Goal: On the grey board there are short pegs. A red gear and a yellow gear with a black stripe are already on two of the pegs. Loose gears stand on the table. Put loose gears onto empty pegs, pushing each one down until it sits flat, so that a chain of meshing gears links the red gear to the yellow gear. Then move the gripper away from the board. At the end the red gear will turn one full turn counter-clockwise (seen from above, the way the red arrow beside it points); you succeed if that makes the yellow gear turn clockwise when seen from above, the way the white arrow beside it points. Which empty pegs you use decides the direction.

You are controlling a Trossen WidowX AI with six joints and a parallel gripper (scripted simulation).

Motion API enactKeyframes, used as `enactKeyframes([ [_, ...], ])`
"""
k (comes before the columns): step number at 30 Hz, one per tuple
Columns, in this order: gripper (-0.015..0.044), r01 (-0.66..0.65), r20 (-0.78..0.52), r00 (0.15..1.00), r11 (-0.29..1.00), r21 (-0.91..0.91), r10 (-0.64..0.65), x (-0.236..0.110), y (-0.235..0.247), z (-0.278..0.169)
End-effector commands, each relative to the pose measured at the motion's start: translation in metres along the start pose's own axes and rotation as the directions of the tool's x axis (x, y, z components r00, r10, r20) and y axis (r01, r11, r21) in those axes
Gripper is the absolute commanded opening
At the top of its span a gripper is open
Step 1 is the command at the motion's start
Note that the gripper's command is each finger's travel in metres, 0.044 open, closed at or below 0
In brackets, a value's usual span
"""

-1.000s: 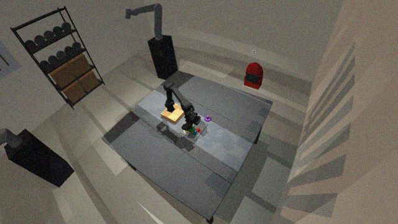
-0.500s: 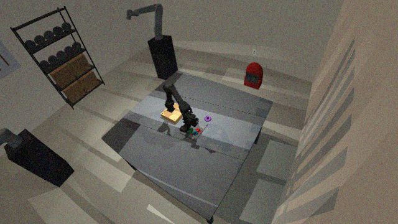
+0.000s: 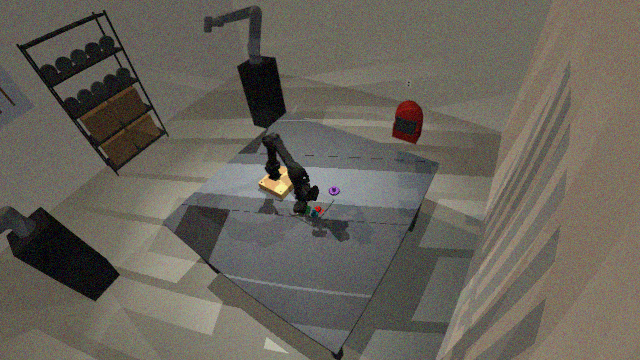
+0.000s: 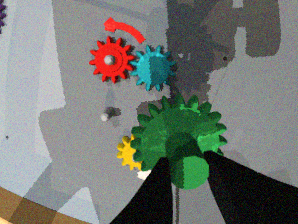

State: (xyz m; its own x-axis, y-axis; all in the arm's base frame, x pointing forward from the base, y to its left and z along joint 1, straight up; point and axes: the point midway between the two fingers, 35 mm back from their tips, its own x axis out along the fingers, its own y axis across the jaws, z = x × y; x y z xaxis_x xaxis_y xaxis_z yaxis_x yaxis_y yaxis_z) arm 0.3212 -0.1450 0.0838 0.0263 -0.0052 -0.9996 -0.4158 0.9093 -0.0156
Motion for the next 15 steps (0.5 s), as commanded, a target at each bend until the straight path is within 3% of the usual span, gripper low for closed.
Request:
enactKeyframes([
  [1,0.0000,-0.001,-0.001,1.000,0.992,-0.130,0.001,-0.0004,0.0002,-0.0001],
  [15,0.0000,-0.001,-0.001,1.000,0.980,-0.197,0.001,0.0018,0.0002,0.0002],
])
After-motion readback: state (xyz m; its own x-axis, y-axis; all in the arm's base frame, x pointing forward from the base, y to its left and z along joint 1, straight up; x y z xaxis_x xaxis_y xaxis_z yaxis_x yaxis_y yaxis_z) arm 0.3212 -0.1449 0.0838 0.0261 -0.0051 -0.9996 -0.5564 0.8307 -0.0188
